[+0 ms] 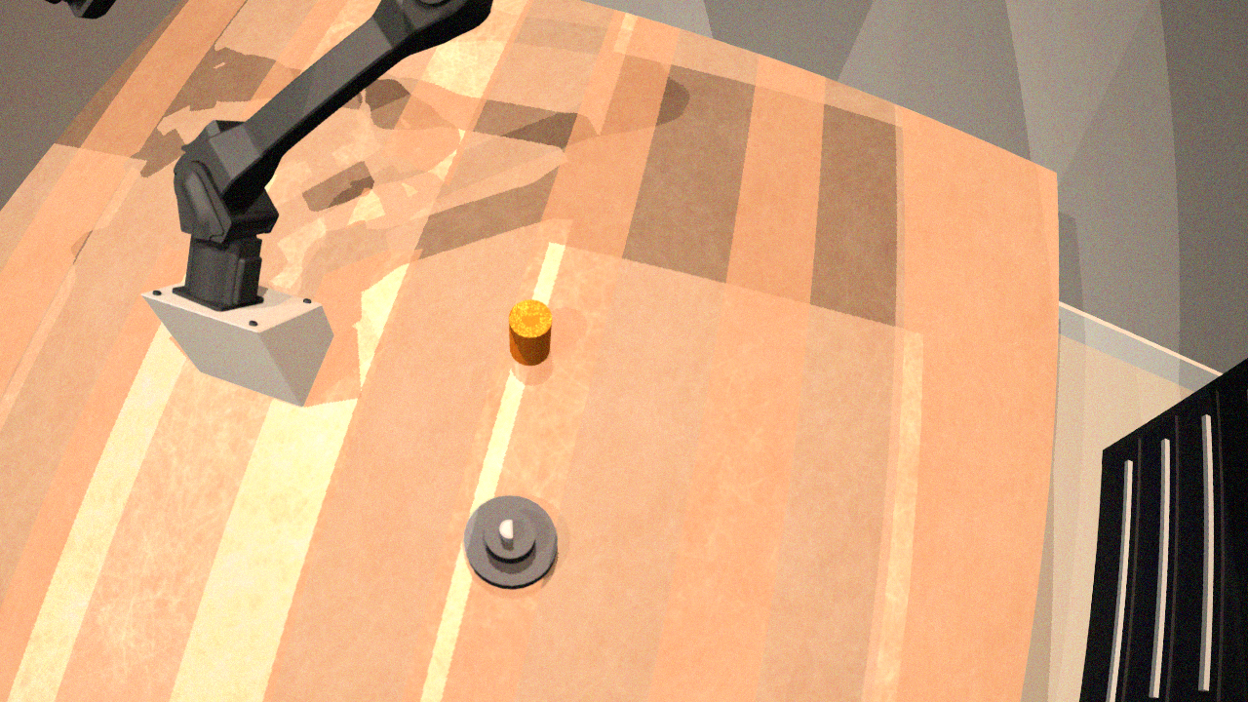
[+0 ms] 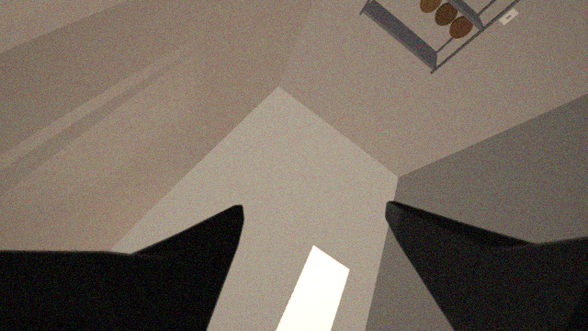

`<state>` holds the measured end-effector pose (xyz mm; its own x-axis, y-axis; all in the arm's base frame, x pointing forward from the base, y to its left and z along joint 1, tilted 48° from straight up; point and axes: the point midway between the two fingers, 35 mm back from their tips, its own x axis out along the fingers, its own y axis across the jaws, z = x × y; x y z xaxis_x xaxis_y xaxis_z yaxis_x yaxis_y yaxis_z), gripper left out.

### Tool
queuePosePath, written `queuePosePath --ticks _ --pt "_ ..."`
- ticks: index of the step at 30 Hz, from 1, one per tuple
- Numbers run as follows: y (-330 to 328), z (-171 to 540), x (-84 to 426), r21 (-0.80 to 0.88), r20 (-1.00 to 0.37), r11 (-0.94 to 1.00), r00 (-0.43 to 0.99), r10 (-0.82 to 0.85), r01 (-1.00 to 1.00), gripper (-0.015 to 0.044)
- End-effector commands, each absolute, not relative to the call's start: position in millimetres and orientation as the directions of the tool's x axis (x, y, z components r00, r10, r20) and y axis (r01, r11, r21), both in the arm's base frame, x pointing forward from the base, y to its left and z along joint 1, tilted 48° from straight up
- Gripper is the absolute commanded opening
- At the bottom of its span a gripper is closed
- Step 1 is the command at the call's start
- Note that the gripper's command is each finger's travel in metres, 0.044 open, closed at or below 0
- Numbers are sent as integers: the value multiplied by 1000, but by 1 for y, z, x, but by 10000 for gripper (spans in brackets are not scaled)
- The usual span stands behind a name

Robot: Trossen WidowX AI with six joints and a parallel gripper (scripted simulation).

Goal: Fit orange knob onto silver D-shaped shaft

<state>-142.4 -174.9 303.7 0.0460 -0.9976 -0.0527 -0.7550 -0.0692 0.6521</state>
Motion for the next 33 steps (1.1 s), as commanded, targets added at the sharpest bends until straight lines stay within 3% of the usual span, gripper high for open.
queuePosePath --ticks 1,4,12,20,26,33 --pt "-175 304 -142 652 -53 -69 46 -998 -755 426" --pt "-185 302 -136 700 -67 -107 85 -994 -706 440" --pt "-239 277 -84 781 -160 -354 383 -910 -515 440" --pt "-272 249 -5 842 -265 -502 659 -704 -198 440" --pt "-275 228 67 882 -346 -459 808 -477 107 440" --pt "-249 199 151 878 -447 -264 881 -155 399 440"
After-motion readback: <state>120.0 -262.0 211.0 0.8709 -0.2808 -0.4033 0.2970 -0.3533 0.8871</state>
